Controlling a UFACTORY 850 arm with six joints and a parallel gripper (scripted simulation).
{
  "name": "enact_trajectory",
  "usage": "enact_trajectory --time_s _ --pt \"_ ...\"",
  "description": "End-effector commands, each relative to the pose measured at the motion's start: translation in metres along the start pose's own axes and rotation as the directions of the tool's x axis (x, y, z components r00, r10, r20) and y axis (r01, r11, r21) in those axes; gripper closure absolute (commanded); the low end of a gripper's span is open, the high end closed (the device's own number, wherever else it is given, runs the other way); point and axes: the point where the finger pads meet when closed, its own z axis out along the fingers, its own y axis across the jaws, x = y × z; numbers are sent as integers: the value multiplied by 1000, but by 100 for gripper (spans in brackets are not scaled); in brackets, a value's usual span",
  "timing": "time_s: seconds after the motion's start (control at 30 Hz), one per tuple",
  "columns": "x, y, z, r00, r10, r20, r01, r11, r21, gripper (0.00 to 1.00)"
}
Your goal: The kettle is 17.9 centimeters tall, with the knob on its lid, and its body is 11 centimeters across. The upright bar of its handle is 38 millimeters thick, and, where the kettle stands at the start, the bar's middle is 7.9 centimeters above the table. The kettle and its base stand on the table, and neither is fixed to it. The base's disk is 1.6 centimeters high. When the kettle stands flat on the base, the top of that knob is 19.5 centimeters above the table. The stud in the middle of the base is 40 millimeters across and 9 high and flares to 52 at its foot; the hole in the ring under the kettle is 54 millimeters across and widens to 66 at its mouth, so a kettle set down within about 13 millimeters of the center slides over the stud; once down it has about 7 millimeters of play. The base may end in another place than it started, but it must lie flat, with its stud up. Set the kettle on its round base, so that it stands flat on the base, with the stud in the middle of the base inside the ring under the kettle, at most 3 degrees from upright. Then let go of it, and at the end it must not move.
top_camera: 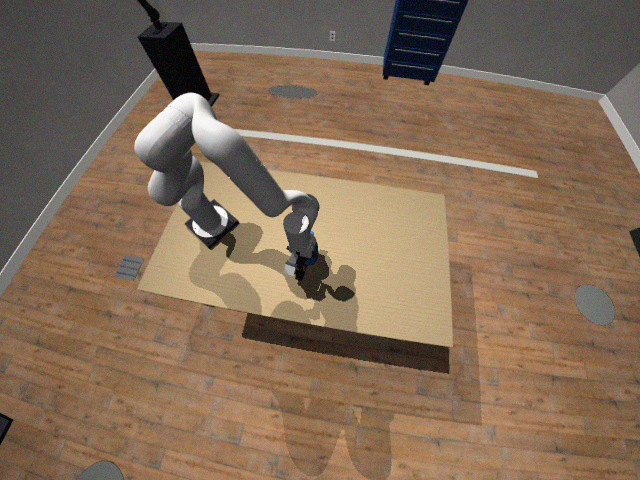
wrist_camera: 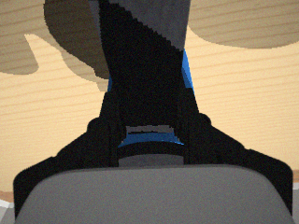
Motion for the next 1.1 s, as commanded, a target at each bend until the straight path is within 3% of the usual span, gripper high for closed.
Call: enact_trajectory --time_s 0.0,0.53,1.07 --pt "0 -1 -7 1000 0 0 0 1000 2 100" --pt "0 -1 -32 1000 0 0 0 1000 2 100" --pt "0 -1 -38 1000 0 0 0 1000 2 100"
